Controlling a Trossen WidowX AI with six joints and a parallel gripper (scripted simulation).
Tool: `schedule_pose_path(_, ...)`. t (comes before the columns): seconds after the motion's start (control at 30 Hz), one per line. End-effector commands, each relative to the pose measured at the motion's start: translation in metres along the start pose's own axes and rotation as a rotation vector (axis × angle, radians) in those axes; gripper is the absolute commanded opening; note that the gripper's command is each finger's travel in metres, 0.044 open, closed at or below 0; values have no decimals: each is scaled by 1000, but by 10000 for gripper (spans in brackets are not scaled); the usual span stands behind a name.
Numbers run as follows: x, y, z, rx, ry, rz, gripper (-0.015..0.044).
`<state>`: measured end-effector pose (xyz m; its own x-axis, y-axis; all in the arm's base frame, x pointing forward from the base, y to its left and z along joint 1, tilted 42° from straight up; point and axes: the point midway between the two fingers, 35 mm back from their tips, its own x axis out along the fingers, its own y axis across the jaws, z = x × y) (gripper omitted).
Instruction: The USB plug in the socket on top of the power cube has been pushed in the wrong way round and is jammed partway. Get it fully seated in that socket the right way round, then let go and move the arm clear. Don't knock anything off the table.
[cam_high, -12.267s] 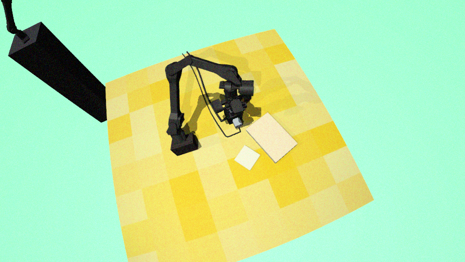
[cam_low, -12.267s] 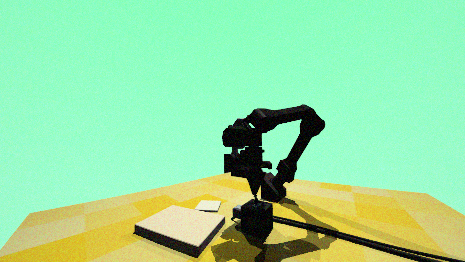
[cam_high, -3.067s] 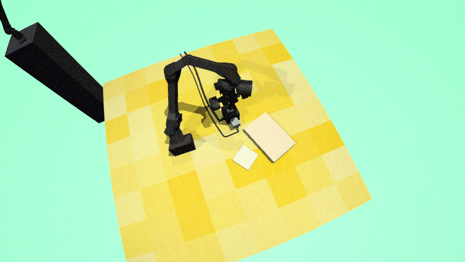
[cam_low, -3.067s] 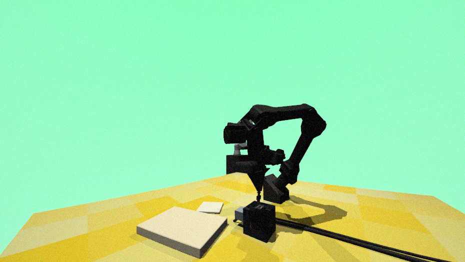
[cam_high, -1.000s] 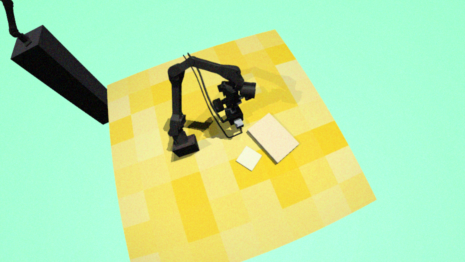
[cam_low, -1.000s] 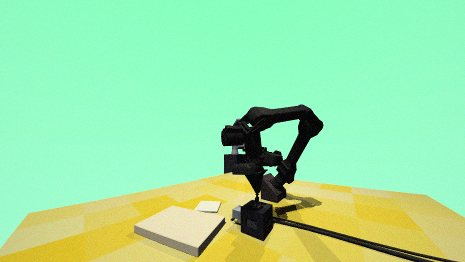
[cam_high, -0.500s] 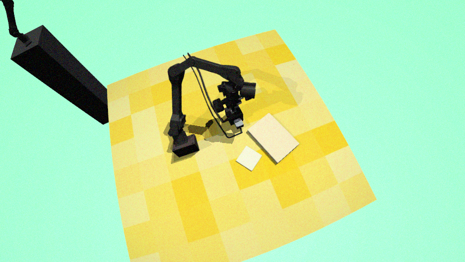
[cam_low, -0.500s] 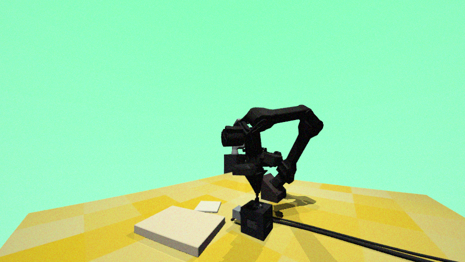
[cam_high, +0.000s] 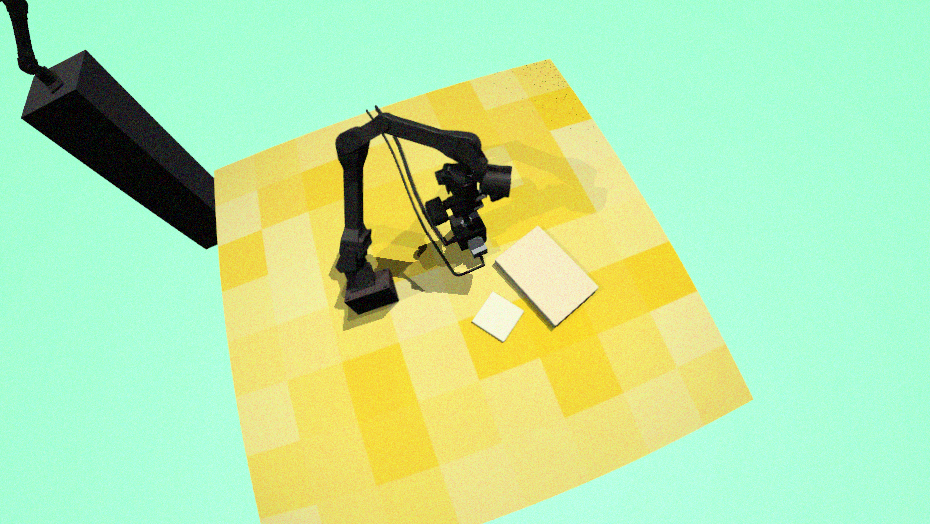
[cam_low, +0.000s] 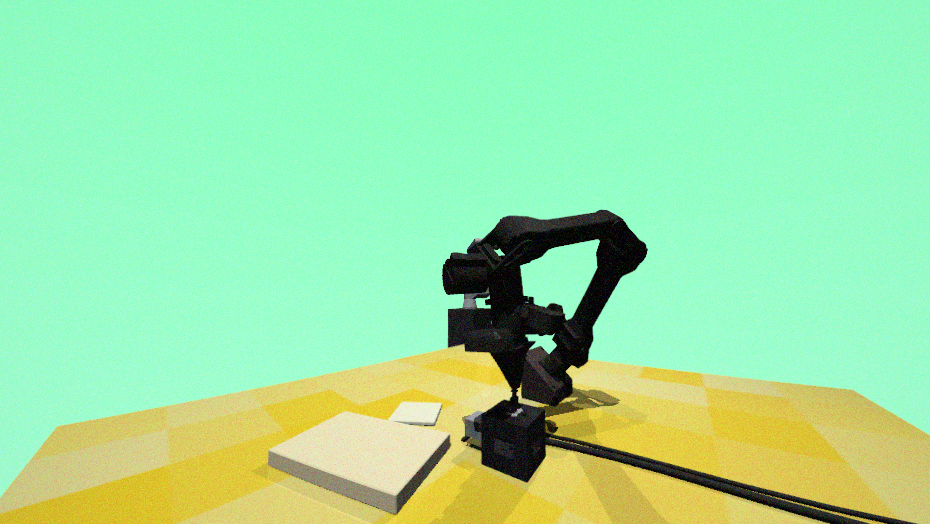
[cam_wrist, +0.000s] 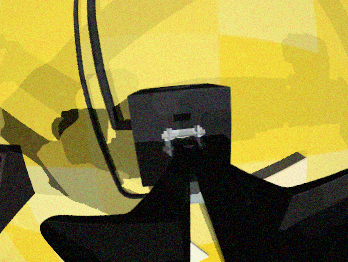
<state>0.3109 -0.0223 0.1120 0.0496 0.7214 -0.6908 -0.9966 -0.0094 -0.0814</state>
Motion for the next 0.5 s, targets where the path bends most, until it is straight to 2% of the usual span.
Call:
schedule_pose_path(0.0,1,-1,1,4,-4,-4,0)
schedule_pose_path(0.47,2,-1,0,4,-4,-4,0)
